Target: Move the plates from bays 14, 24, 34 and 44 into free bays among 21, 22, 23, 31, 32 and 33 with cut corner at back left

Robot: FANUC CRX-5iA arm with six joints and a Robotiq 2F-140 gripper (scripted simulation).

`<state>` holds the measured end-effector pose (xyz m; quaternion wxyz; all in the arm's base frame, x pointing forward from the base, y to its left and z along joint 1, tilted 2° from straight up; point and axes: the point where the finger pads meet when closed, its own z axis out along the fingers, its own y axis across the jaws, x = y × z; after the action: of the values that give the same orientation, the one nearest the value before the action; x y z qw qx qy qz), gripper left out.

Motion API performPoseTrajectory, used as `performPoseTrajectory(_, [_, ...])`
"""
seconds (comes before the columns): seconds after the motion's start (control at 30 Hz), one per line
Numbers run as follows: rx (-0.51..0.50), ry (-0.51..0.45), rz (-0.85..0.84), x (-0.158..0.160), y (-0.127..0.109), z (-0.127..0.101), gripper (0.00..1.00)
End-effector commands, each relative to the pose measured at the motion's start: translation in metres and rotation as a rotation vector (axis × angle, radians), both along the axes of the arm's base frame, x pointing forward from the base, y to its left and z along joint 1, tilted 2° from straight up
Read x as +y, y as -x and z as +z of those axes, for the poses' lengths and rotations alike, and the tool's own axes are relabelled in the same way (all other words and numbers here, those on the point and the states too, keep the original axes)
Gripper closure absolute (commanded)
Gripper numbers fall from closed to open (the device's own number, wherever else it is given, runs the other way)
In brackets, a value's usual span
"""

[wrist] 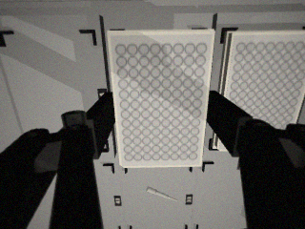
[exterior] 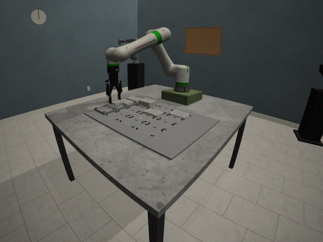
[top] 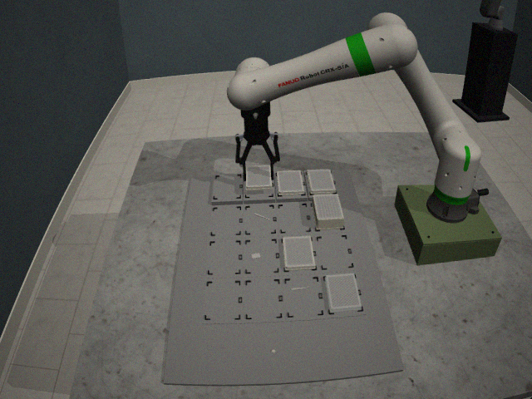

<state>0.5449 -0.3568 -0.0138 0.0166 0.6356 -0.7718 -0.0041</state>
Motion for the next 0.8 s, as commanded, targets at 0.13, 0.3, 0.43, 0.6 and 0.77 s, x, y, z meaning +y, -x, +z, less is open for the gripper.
performPoseTrajectory(0.13, [-0.002,0.002,0.0,0.0,-0.001,0.011,0.9])
performPoseTrajectory(0.3, [-0.002,0.002,0.0,0.0,-0.001,0.017,0.9])
performPoseTrajectory(0.43, [-0.002,0.002,0.0,0.0,-0.001,0.021,0.9])
performPoseTrajectory(0.6, [-0.002,0.002,0.0,0.0,-0.002,0.027,0.9])
performPoseTrajectory(0.77, [-0.002,0.002,0.0,0.0,-0.002,0.029,0.9])
